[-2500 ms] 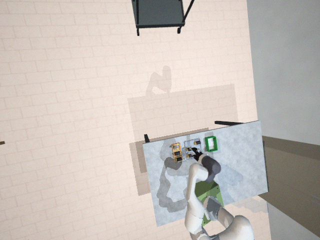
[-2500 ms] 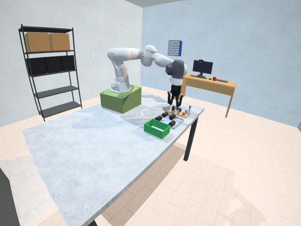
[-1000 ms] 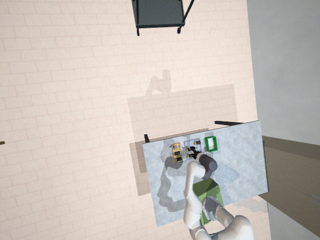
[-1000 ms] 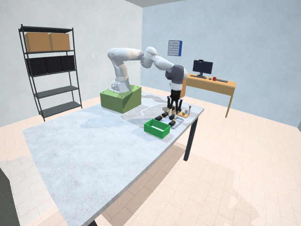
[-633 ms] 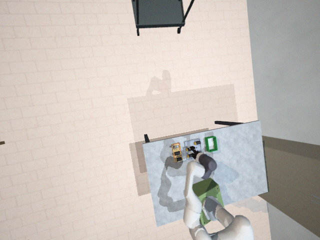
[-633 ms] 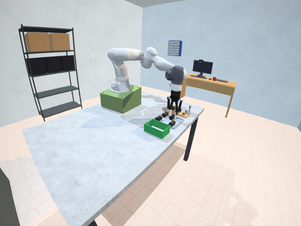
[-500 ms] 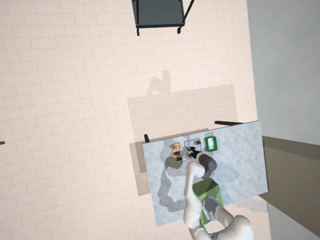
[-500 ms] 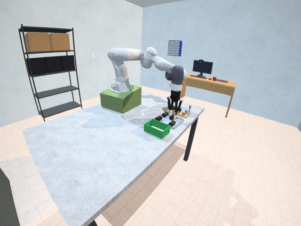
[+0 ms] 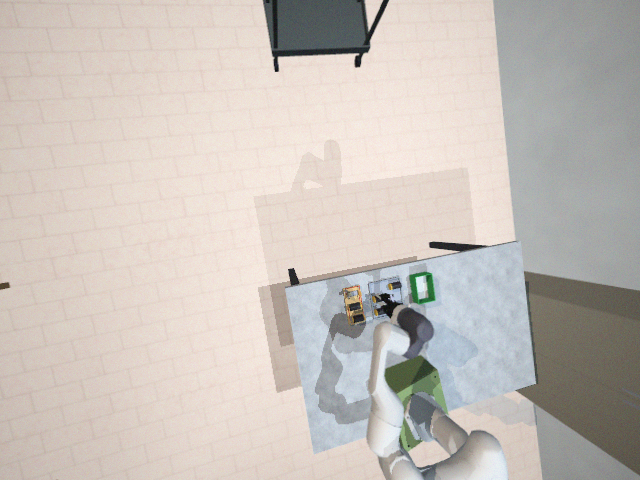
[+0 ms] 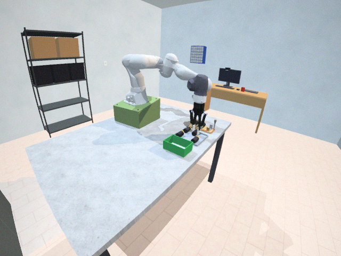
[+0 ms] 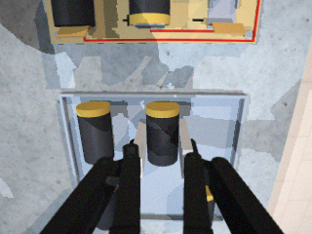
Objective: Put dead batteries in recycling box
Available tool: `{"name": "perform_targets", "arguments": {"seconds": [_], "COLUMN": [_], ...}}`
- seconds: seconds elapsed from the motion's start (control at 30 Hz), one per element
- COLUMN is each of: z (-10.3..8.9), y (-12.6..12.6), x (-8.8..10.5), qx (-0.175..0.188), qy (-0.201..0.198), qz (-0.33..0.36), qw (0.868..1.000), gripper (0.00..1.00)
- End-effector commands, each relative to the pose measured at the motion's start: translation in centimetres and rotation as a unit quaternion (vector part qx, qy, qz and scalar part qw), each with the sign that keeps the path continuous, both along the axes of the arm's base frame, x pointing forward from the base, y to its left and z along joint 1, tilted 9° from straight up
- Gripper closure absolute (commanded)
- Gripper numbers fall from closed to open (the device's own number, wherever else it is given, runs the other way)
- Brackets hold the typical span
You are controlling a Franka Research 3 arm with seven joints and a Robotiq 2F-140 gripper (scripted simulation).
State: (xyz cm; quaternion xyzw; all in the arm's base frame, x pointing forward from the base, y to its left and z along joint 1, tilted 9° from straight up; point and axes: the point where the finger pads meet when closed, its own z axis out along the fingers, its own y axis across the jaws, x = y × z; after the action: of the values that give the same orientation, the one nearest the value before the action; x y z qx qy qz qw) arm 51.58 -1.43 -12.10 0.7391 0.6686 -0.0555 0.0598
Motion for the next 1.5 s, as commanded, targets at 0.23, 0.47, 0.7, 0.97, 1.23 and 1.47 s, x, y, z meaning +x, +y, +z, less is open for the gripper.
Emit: {"name": "perform_targets", "arguments": {"seconds": [0.23,0.47,0.7,0.97,1.23,1.47], "z": [-0.1,-0.1,2.4,4.2,5.9,11.4], "y": [-0.1,-0.1,0.3,0.7,0.9,1.8], "x": [0.0,0.0,0.0,0.0,0.0,0.0], "qx": [-0.001,-0.001,-0.001,-0.001,-0.001,-0.001], "qy": [-0.001,-0.001,-0.001,-0.001,-0.001,-0.001], "qz": [-0.001,-0.001,-0.001,-0.001,-0.001,-0.001], "qw": [1.0,1.0,1.0,1.0,1.0,1.0], "gripper": [0.84,0.84,0.84,0.84,0.84,0.84]}}
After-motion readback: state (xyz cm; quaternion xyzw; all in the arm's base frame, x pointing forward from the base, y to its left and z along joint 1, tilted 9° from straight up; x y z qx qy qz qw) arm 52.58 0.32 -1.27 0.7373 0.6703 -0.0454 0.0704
